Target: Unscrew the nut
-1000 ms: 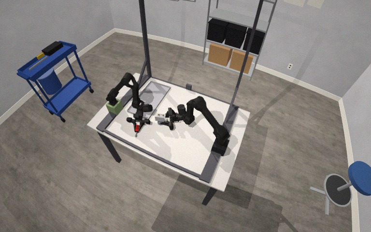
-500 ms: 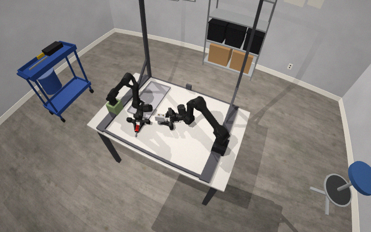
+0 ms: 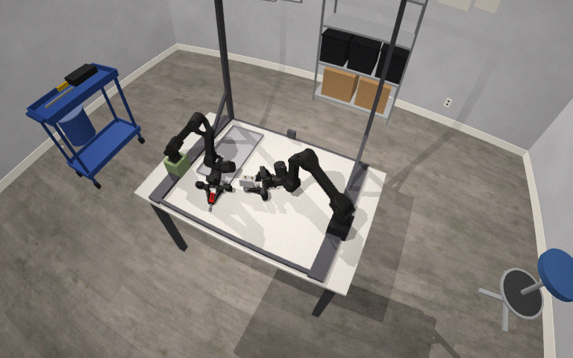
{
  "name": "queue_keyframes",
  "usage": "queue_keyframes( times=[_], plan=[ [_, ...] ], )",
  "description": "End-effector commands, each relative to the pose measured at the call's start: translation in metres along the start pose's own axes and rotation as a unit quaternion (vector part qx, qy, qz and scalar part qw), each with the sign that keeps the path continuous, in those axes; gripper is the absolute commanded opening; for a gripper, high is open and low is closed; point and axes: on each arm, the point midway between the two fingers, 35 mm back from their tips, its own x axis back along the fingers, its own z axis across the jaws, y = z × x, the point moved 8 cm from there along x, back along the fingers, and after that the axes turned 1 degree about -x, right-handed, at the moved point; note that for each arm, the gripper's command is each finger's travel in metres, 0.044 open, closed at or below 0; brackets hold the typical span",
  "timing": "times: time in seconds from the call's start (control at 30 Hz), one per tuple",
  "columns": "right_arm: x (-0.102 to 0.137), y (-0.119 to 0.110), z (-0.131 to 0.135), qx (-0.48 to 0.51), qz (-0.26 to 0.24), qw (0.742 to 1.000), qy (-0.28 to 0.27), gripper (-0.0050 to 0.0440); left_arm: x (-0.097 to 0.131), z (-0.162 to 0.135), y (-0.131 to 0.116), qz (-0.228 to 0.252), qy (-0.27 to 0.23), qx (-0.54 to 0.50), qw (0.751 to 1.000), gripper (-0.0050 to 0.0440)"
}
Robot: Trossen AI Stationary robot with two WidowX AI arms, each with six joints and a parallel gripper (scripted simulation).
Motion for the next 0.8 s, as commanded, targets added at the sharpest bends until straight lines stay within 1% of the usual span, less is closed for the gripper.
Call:
queue_keyframes(
  times=[0.0,0.77],
  plan=[
    [-0.0019,-0.0036,0.0022,-0.003,0.017,1.0,0.005,0.013,-0.0035,-0.0038,0.0136,-0.014,-0.001,0.013,1.0,0.0245],
    [-0.0021,-0.0045,0.0016,0.0,0.021,1.0,0.006,0.013,-0.0035,-0.0038,0.0136,-0.014,-0.001,0.013,1.0,0.0245]
  ],
)
